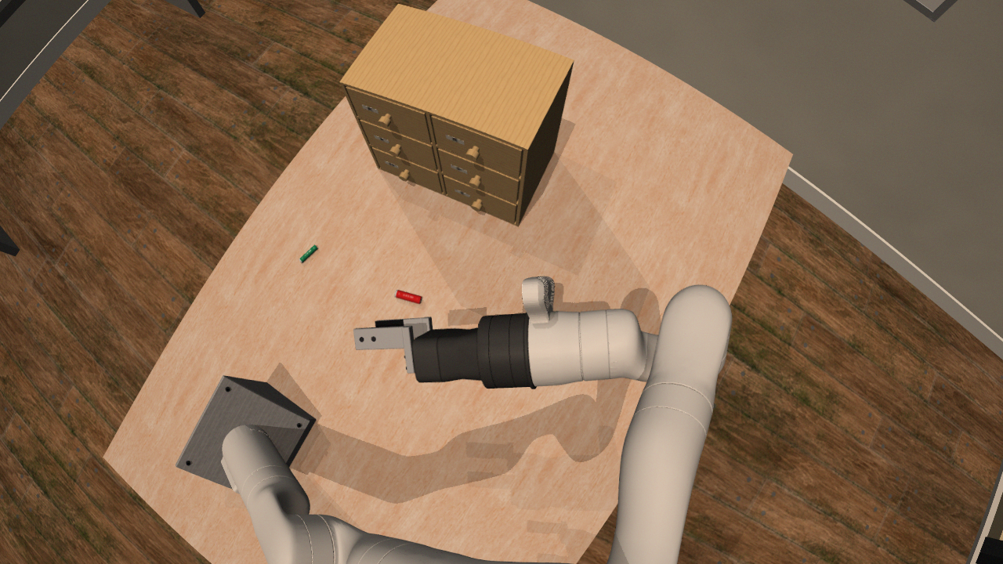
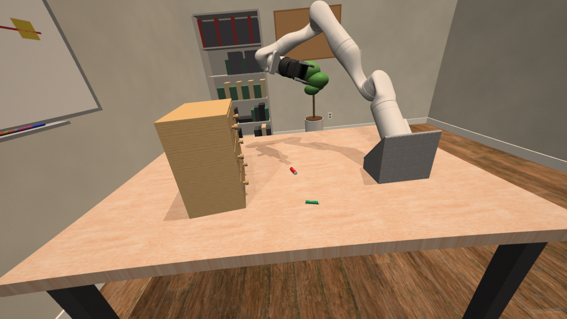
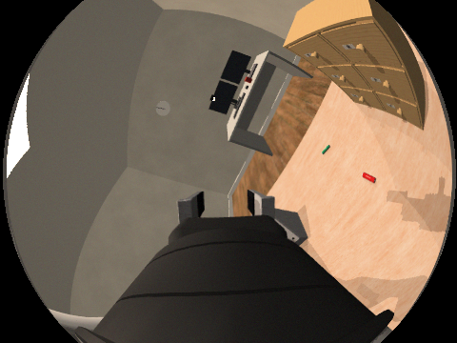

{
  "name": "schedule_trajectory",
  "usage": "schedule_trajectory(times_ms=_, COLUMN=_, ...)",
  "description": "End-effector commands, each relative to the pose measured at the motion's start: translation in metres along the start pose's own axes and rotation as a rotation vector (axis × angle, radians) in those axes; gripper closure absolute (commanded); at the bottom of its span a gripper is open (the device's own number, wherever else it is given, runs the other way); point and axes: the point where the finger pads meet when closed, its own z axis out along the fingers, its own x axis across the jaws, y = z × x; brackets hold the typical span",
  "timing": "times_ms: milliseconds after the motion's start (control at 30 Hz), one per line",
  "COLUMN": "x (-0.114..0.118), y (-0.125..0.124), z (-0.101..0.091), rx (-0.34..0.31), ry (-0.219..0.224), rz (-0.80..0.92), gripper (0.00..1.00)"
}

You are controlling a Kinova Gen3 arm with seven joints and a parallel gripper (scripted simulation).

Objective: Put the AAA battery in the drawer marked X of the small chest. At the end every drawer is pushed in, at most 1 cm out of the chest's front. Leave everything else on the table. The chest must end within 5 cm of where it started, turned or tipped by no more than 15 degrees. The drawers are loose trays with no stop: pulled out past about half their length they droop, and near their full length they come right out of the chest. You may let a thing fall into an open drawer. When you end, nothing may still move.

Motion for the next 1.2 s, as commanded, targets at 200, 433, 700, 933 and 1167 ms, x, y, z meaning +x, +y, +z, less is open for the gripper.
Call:
schedule_trajectory(times_ms=200, x=0.003, y=0.004, z=0.014, rx=-0.107, ry=0.084, rz=-0.033, gripper=0.00)
schedule_trajectory(times_ms=433, x=0.012, y=0.009, z=0.028, rx=-0.260, ry=0.224, rz=-0.089, gripper=0.00)
schedule_trajectory(times_ms=700, x=0.026, y=0.004, z=0.032, rx=-0.513, ry=0.523, rz=-0.225, gripper=0.00)
schedule_trajectory(times_ms=933, x=0.028, y=0.001, z=0.030, rx=-0.547, ry=0.570, rz=-0.249, gripper=0.00)
schedule_trajectory(times_ms=1167, x=0.028, y=-0.002, z=0.028, rx=-0.579, ry=0.618, rz=-0.273, gripper=0.00)
